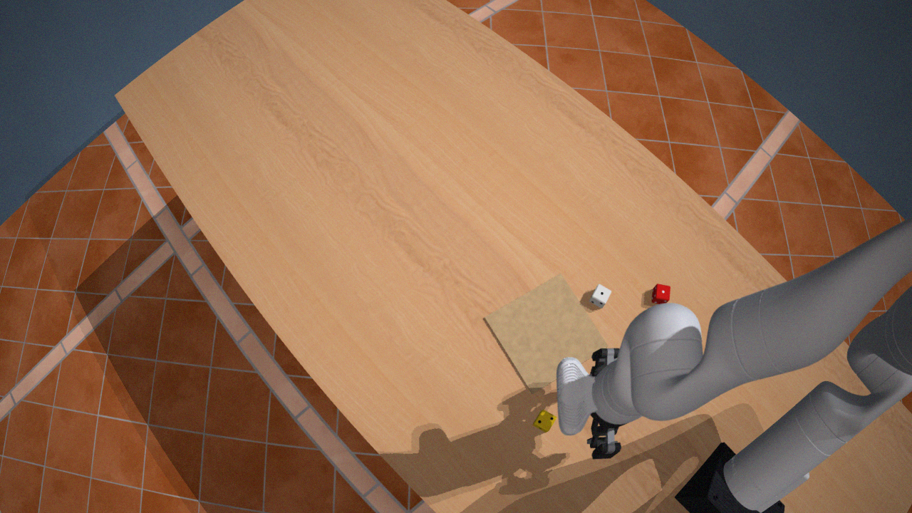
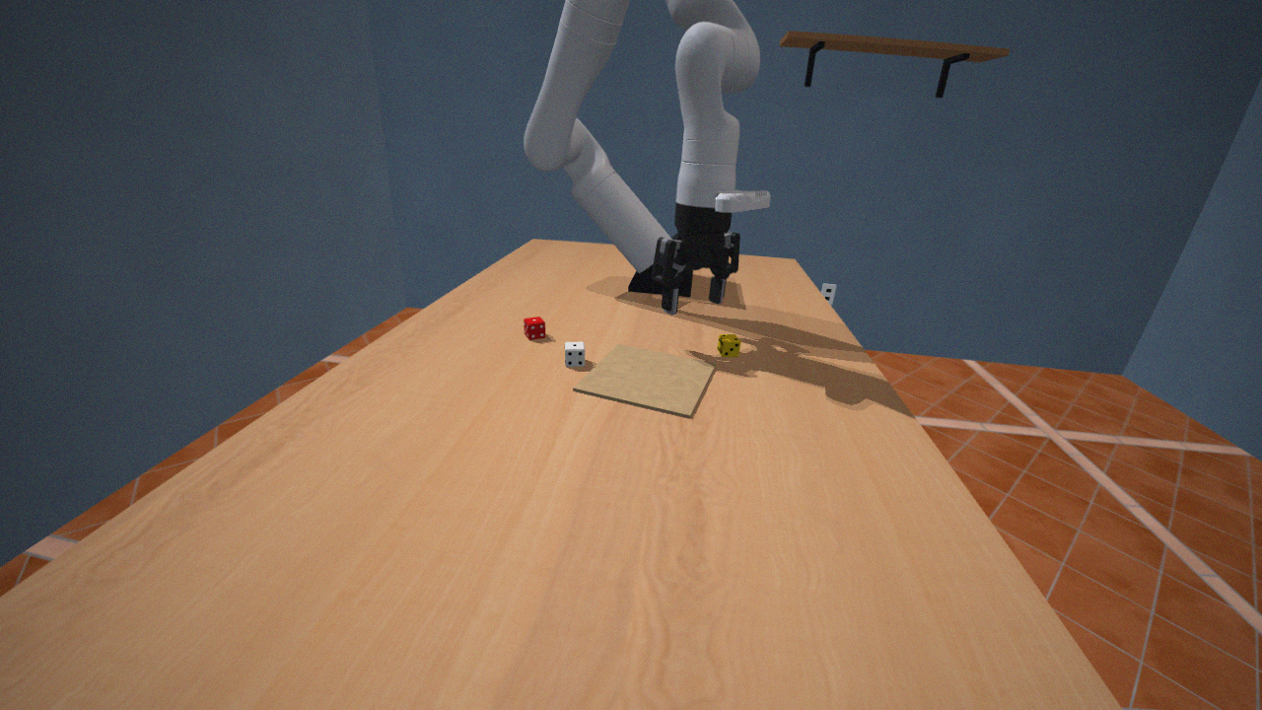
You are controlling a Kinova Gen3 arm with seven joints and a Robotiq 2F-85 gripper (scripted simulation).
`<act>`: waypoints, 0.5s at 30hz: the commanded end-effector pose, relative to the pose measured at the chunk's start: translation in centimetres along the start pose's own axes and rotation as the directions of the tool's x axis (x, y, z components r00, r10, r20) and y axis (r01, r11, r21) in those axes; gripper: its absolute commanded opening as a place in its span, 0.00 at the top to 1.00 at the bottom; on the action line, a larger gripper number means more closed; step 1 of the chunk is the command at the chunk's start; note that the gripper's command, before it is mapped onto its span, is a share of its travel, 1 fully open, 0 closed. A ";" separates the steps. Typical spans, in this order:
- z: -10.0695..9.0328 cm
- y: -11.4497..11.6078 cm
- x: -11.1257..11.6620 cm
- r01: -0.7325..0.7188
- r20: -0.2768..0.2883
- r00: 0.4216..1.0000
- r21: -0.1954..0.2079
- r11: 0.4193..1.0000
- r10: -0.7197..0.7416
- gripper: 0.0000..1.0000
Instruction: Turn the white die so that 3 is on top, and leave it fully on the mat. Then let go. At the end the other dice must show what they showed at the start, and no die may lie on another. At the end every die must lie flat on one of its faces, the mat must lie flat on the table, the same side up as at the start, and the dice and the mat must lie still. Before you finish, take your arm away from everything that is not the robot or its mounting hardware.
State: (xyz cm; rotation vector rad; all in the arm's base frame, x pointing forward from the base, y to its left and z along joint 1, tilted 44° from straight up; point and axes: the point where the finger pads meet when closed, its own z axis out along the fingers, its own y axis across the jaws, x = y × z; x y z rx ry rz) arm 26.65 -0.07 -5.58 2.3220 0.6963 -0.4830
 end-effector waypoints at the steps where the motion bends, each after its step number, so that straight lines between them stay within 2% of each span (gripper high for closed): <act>1: 0.0 0.0 0.0 0.000 -0.002 1.000 0.000 1.000 0.000 0.00; 15: -0.3 0.0 0.0 0.000 -0.002 1.000 0.000 1.000 0.000 0.00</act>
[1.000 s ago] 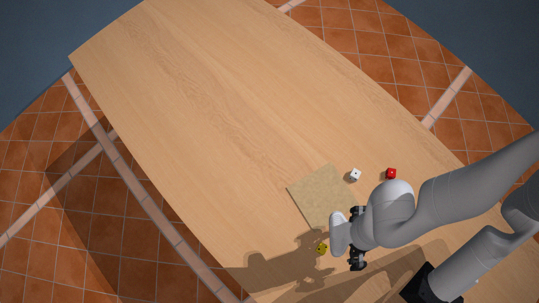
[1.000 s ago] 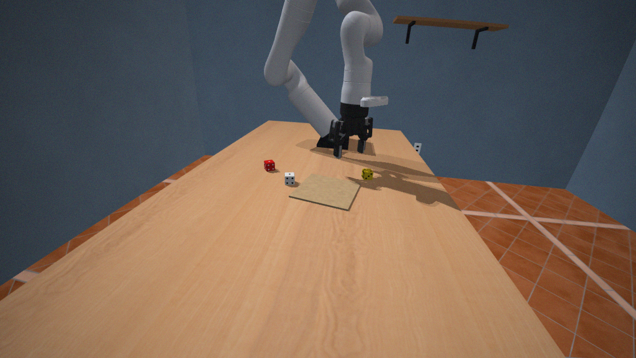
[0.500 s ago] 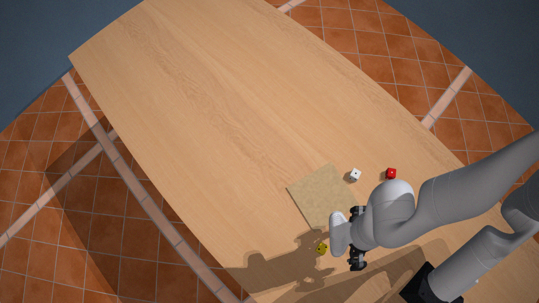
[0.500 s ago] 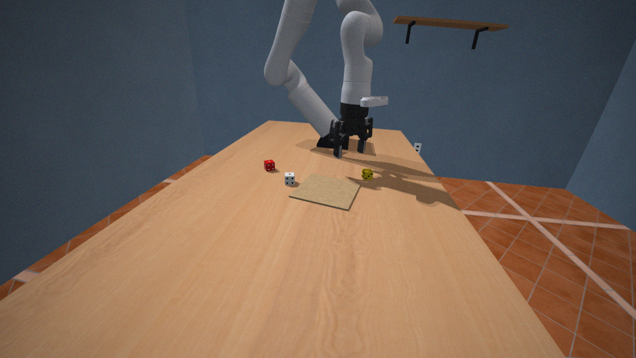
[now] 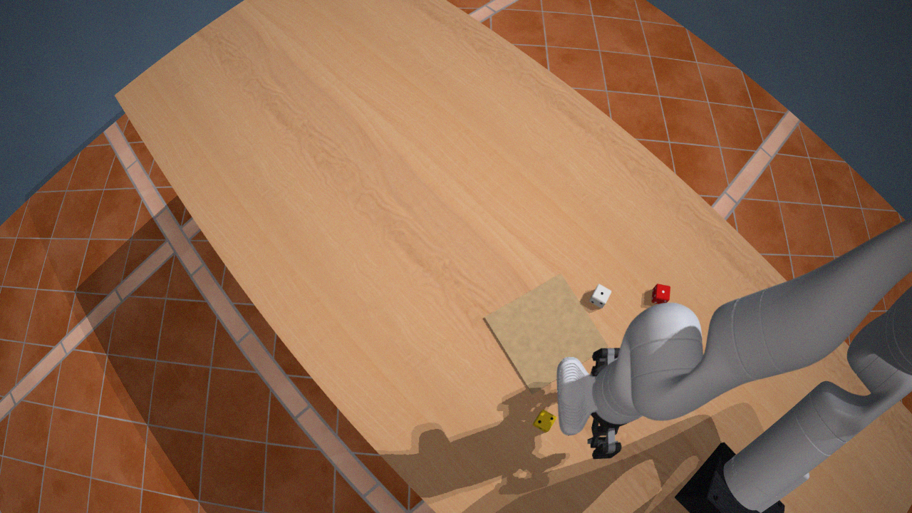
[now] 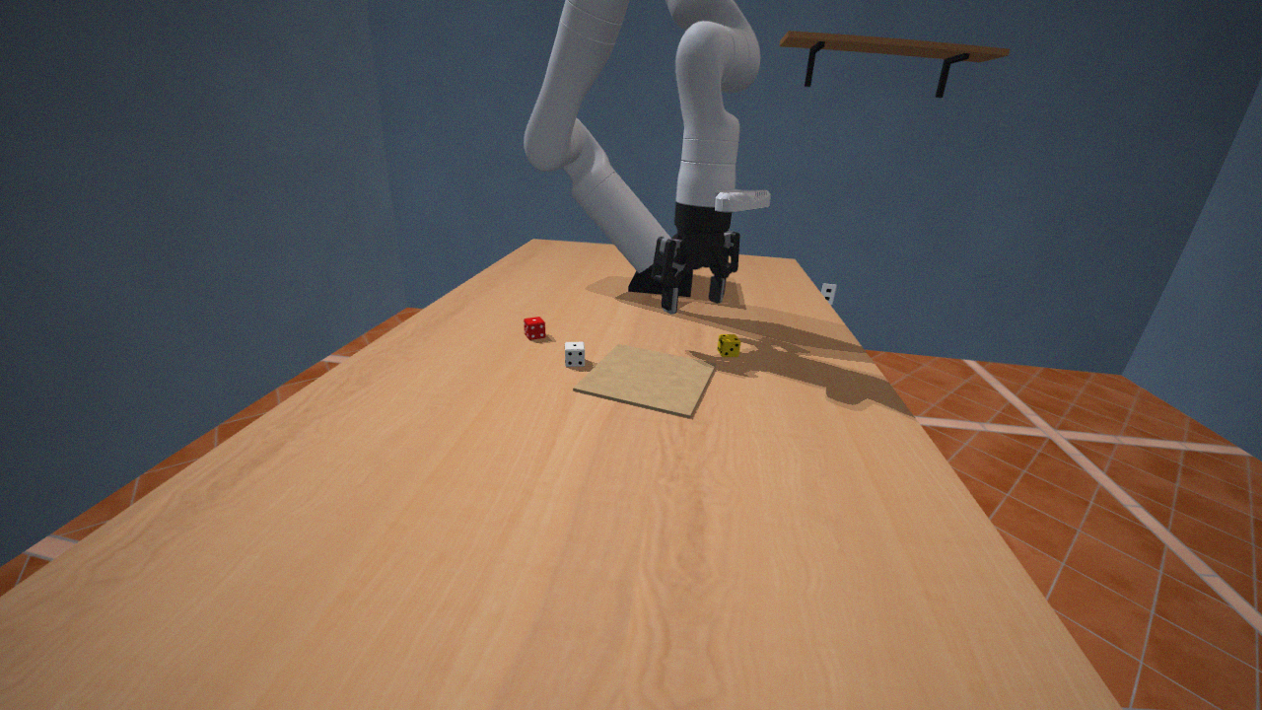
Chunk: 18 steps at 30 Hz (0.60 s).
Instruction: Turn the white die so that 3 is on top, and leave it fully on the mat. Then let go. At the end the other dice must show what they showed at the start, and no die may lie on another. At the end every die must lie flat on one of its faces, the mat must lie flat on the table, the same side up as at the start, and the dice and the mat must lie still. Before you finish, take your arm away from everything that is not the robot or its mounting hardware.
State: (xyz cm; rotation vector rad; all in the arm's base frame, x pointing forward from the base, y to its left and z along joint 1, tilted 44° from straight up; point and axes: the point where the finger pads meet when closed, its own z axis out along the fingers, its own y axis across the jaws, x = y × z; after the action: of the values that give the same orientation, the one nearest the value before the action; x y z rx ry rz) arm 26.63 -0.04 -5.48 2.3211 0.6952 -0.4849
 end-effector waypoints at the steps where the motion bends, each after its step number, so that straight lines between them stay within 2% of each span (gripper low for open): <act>1: -0.4 0.0 0.1 0.000 -0.003 1.000 0.000 1.000 0.000 0.00; 5: -1.5 0.0 0.1 0.000 -0.003 1.000 0.000 1.000 0.000 0.00; 13: -5.6 0.0 0.1 0.000 -0.003 1.000 0.000 1.000 0.000 0.00; 15: -5.6 0.0 0.1 0.000 -0.003 1.000 0.000 1.000 0.000 0.00; 18: -7.2 0.0 0.1 0.000 -0.003 1.000 0.000 1.000 0.000 0.00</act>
State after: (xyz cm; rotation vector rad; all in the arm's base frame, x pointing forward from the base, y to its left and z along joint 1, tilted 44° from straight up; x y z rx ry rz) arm 27.23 3.56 -1.05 2.3109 0.6814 -0.5047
